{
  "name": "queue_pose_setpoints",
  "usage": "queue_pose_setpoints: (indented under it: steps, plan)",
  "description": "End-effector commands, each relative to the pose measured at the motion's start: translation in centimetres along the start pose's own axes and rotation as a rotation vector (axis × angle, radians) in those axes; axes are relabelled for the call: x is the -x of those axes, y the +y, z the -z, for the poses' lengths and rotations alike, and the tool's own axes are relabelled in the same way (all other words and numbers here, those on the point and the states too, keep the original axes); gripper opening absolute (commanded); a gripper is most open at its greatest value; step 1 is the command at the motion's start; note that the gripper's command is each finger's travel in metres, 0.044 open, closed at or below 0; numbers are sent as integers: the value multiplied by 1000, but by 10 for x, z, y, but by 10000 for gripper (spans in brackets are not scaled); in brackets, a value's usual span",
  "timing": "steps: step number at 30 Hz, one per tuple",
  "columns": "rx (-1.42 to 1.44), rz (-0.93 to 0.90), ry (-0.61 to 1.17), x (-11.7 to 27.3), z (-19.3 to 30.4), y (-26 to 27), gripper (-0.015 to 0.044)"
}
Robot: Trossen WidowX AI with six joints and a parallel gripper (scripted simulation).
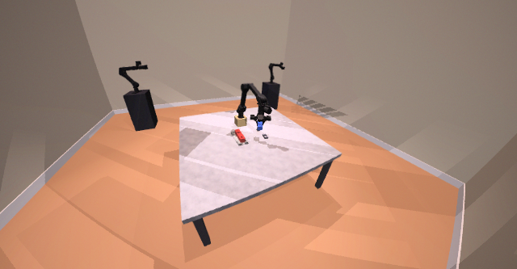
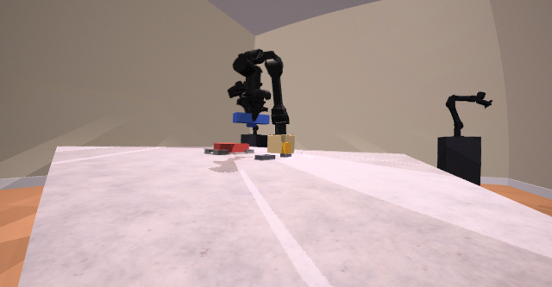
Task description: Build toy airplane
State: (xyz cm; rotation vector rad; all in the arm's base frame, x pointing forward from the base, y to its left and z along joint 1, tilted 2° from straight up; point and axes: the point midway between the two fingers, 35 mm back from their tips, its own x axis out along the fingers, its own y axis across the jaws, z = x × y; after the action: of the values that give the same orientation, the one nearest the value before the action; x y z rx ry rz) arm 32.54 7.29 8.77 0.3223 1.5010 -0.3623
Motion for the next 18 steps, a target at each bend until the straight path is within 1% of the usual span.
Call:
queue_pose_setpoints:
  steps: [1,18]
  plan:
    - [-57,-8,-17,4,-4,-10,0]
    - [-340,-5,-17,-5,-13,-63,0]
